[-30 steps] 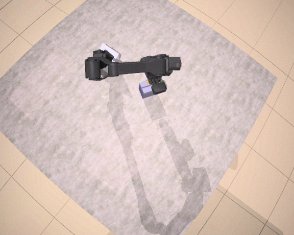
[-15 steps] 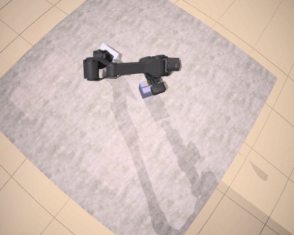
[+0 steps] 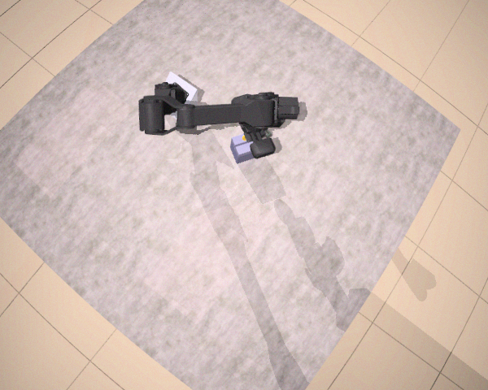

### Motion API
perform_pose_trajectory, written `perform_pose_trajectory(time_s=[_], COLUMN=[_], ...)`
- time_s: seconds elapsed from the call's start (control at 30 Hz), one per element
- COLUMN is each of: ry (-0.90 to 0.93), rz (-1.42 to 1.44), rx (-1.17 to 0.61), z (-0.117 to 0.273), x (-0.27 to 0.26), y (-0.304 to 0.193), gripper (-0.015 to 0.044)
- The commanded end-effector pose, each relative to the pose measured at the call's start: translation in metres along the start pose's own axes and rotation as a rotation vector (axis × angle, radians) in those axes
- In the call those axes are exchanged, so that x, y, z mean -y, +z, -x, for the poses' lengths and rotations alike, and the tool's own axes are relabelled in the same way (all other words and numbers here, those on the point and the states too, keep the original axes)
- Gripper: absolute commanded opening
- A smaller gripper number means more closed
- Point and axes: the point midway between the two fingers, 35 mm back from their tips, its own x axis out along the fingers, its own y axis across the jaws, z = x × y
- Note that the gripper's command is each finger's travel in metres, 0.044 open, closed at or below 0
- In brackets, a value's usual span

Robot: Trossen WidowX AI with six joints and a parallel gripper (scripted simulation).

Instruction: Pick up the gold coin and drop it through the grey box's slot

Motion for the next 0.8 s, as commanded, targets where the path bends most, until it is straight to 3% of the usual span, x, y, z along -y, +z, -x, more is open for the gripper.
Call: perform_pose_trajectory(time_s=[0.0,0.77], ry=[-0.003,-0.003], rz=[0.008,0.009], rx=[-0.004,-0.004], z=[-0.0026,-0.0123], x=[-0.0001,-0.0005], y=[-0.0014,-0.0014], gripper=[0.0,0.0])
